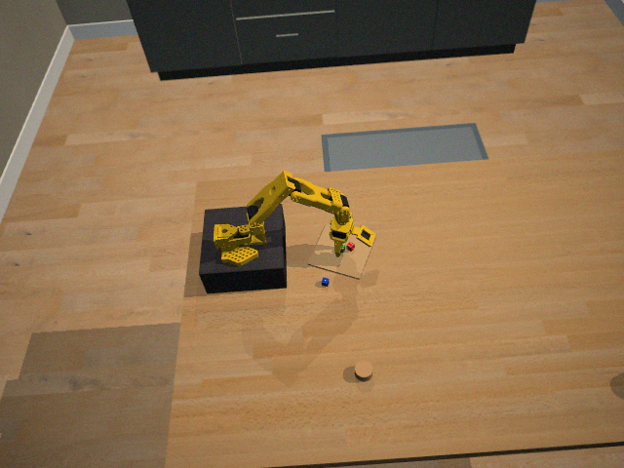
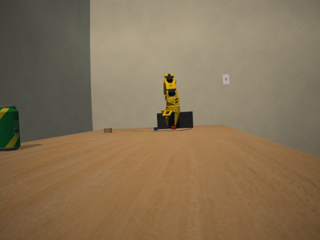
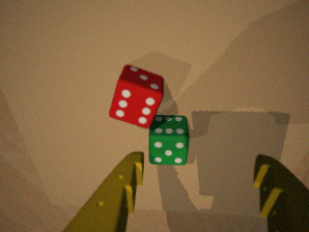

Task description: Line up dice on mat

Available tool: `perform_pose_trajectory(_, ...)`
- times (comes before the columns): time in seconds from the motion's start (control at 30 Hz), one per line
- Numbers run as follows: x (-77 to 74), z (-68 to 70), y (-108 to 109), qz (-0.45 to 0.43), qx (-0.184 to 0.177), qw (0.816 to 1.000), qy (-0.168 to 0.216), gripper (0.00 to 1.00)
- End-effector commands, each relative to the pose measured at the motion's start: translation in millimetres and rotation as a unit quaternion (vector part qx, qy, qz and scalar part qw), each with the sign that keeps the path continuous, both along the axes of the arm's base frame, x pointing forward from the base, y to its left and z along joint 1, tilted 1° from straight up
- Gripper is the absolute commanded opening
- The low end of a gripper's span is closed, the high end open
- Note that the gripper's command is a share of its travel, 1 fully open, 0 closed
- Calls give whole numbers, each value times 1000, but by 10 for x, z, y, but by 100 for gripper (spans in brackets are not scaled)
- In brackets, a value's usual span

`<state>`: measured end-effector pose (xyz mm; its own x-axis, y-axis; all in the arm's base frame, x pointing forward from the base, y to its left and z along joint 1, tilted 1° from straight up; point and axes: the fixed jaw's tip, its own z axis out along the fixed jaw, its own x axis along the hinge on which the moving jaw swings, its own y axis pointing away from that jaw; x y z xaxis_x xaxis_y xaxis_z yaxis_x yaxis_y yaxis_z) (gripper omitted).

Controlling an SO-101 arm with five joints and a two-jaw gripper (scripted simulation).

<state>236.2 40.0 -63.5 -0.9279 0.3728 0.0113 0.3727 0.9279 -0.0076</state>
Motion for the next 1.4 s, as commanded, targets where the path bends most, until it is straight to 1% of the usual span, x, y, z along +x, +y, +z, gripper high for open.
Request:
perform_pose_trajectory(0.0,8,100,17,0,1,1000,-4,27)
perform_pose_trajectory(0.2,0,301,16,0,1,1000,-4,27)
perform_pose_trajectory(0.37,-10,386,15,0,1,1000,-4,27)
perform_pose_trajectory(1.2,-10,400,15,0,1,1000,-4,27)
perform_pose_trajectory(1.3,13,434,18,0,2,1000,-12,27)
perform_pose_trajectory(1.37,48,488,23,0,4,1000,-25,27)
